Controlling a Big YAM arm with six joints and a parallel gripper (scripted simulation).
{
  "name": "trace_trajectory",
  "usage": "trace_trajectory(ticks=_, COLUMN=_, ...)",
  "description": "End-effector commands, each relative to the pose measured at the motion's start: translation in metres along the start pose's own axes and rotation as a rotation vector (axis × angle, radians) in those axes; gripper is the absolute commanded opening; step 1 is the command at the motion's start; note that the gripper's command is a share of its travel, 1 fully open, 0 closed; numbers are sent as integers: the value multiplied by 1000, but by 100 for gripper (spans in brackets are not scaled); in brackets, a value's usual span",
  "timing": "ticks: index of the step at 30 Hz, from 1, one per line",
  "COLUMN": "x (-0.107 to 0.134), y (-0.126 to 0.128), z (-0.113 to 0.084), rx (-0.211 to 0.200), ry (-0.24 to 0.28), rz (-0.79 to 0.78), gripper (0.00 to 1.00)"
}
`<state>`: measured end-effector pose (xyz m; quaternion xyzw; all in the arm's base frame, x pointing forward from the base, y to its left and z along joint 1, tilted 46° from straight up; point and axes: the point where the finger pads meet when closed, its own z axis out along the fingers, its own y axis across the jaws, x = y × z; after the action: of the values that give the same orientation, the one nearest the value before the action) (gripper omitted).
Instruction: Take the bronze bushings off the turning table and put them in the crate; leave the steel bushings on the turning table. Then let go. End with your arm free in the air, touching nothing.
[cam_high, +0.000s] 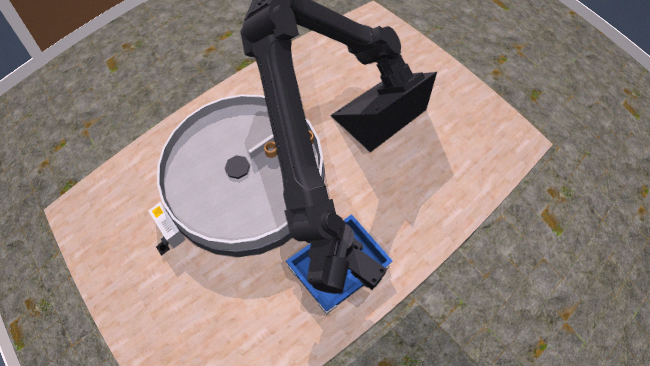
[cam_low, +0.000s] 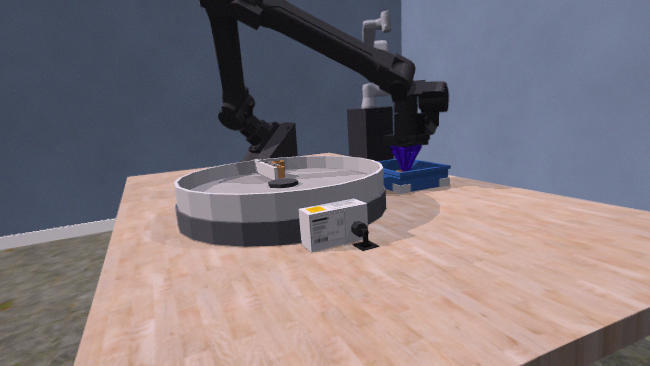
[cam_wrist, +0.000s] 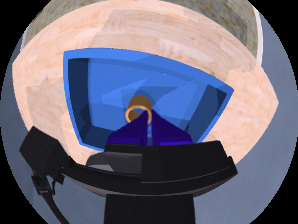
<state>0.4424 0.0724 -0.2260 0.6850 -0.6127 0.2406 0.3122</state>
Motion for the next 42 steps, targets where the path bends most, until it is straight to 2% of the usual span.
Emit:
trace_trajectory(ticks=1, x=5, y=-18, z=-9, rx=34, ry=-18, rz=21, gripper=0)
trace_trajectory(ticks=6, x=3, y=-13, z=-2, rx=22, ry=-13, rz=12, gripper=0)
trace_trajectory(ticks=42, x=4, y=-15, z=-5, rx=29, ry=-16, rz=16, gripper=0)
